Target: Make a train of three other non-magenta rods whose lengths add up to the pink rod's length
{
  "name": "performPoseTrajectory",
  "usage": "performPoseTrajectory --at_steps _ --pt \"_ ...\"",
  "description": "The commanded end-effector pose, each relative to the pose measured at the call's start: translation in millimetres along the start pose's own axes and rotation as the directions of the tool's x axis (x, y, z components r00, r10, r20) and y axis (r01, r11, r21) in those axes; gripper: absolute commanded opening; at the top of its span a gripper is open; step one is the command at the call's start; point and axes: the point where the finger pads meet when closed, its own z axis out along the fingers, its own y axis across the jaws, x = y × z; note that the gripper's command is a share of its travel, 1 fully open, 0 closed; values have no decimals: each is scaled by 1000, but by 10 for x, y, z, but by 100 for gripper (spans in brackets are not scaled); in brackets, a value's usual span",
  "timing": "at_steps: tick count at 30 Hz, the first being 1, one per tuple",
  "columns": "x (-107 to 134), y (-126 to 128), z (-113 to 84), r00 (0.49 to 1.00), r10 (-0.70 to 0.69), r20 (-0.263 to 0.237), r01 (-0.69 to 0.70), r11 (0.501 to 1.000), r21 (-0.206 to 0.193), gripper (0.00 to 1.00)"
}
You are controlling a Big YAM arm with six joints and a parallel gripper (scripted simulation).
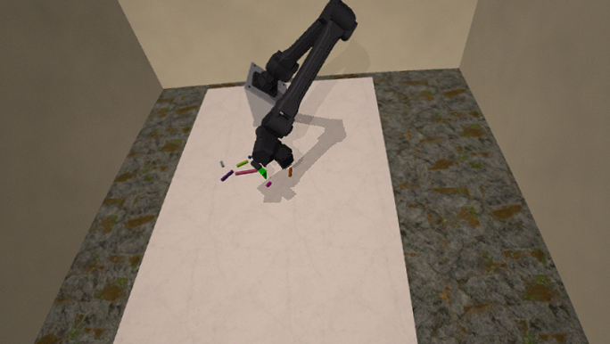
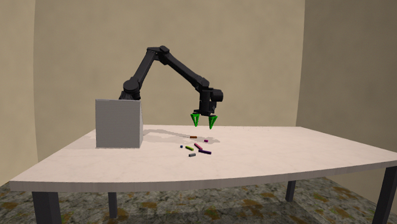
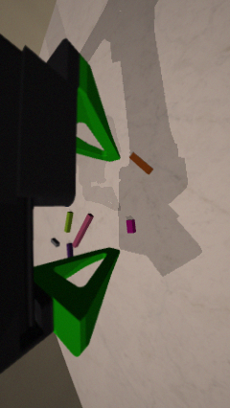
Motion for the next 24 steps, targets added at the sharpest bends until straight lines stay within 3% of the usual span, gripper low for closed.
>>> performPoseTrajectory --at_steps 1,10,13,20,21,24 --pt "-9 6 -21 1000 -10 8 10 1000 3 100" --pt "6 -12 -29 1000 2 10 -2 1000 5 100" --pt "273 -153 -55 989 148 13 -148 989 18 100" --pt "430 -185 -58 972 236 13 -237 971 19 100" --pt "623 -215 -61 939 343 14 -344 939 21 100" --pt "597 -211 -86 941 337 19 -338 941 25 100"
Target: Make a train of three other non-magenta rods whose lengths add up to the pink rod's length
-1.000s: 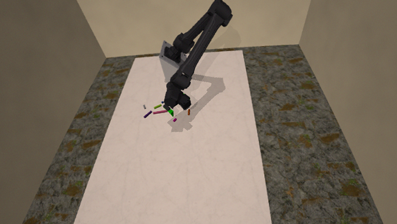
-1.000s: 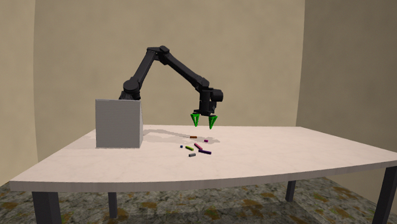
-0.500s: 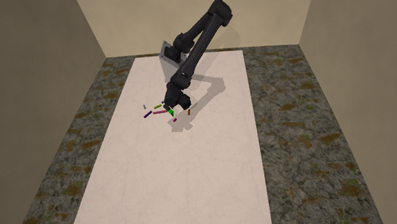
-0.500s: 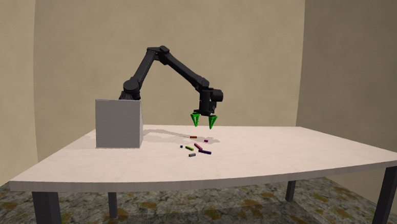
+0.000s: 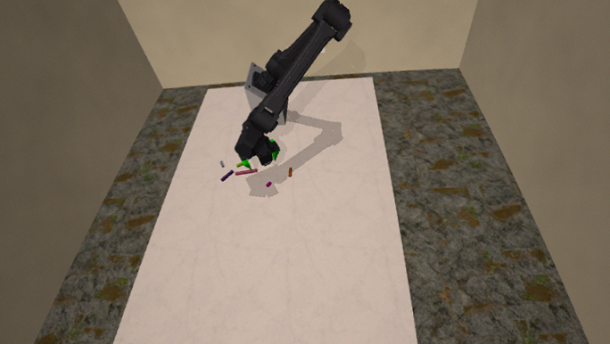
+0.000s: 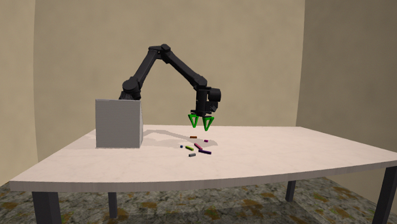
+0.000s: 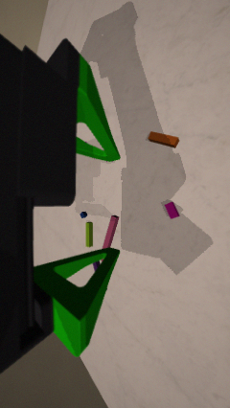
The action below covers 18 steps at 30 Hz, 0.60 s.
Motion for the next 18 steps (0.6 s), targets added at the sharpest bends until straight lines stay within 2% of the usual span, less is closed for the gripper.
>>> performPoseTrajectory --at_steps 1,4,5,6,10,11,13,14,18 --pt "248 -162 -36 981 194 15 -194 981 13 100" --pt "248 -162 -36 981 194 15 -194 981 13 100" --pt "188 -78 -10 986 165 8 -165 986 13 100" --pt "465 -228 -34 946 325 16 -325 946 12 100" --pt "456 -225 -43 946 323 18 -323 946 13 100" --pt "380 -127 -8 958 288 8 -288 958 14 100" --pt "380 -127 -8 958 288 8 -288 958 14 100" --pt "303 -130 -43 961 275 19 -275 961 17 100" --pt "353 -187 -85 953 301 26 -301 953 16 100"
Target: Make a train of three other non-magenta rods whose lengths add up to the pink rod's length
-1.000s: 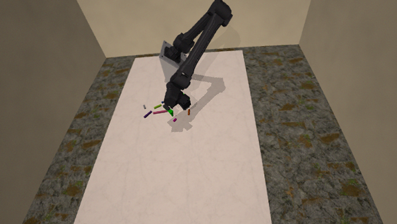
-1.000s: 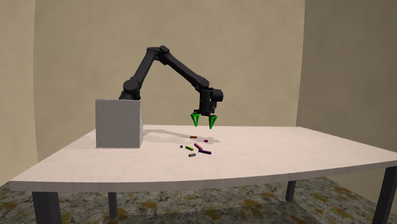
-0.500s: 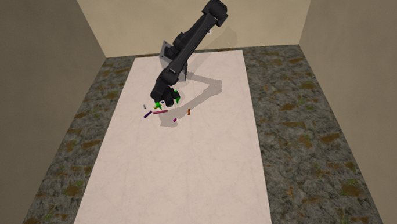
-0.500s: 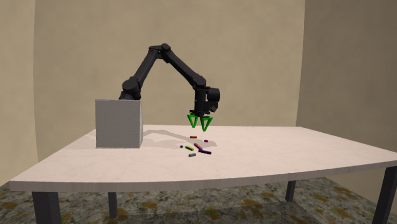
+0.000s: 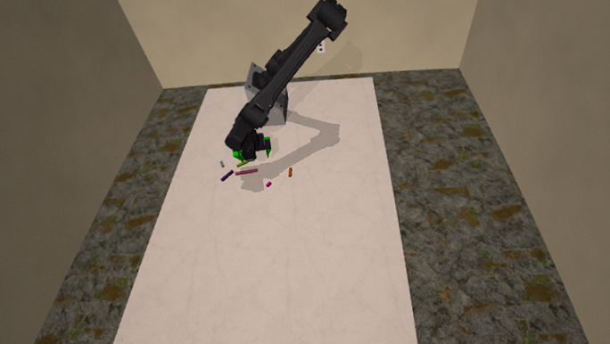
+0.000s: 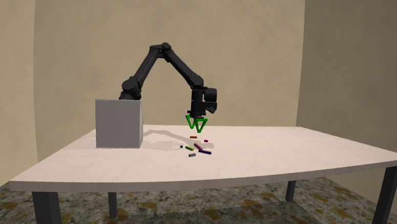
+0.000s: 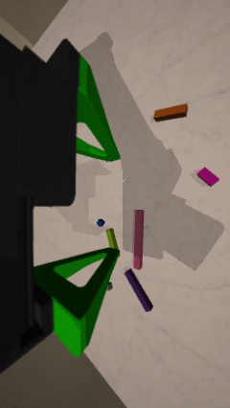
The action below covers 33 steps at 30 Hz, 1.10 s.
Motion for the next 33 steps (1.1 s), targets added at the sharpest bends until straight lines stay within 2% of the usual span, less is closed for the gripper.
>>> performPoseTrajectory --at_steps 1,3,4,12,13,15,20,21,26,27,31,32,33 --pt "-94 -26 -98 999 6 31 -6 1000 11 100" --pt "-94 -26 -99 1000 3 31 -3 1000 12 100" --pt "192 -205 -43 986 166 22 -166 986 4 100" --pt "169 -87 5 990 138 2 -138 990 3 100" --pt "76 -77 -57 993 120 21 -120 993 9 100" --pt "86 -153 -119 989 142 39 -143 990 10 100" --pt "97 -136 -80 991 133 28 -134 991 8 100" --pt "374 -290 -34 957 290 21 -290 957 0 100" --pt "388 -245 -1 958 286 4 -286 958 -1 100" --pt "535 -351 -24 919 394 20 -394 919 -4 100" --pt "488 -306 -42 927 375 25 -375 927 0 100" --pt "664 -391 -15 880 474 18 -474 880 -9 100" --pt "664 -391 -15 880 474 18 -474 880 -9 100"
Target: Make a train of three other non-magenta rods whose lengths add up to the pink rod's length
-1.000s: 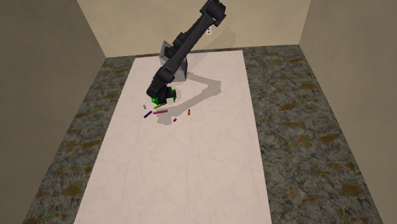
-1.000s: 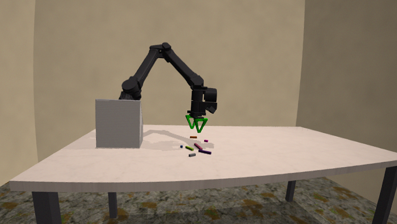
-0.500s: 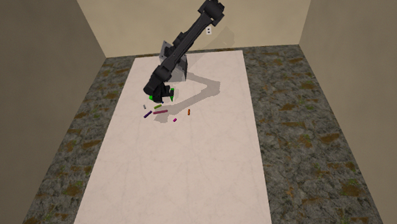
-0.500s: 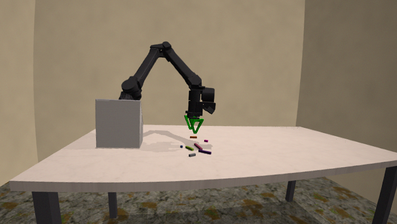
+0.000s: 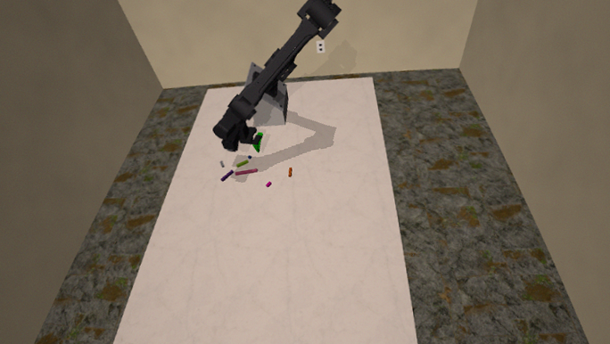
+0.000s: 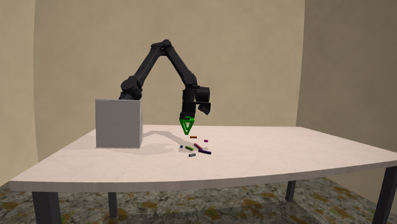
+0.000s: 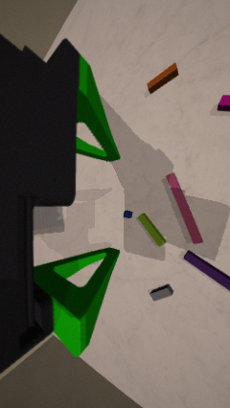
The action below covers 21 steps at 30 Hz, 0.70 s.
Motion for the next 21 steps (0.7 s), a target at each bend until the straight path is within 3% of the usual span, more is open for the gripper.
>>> performPoseTrajectory --at_steps 1,7,8,21 --pt "60 -125 -17 995 101 15 -101 995 0 100" --pt "205 -231 -3 976 219 12 -219 976 -6 100" --pt "192 -206 -12 978 210 14 -210 978 -4 23" --pt "162 -144 -17 983 185 12 -185 983 -1 23"
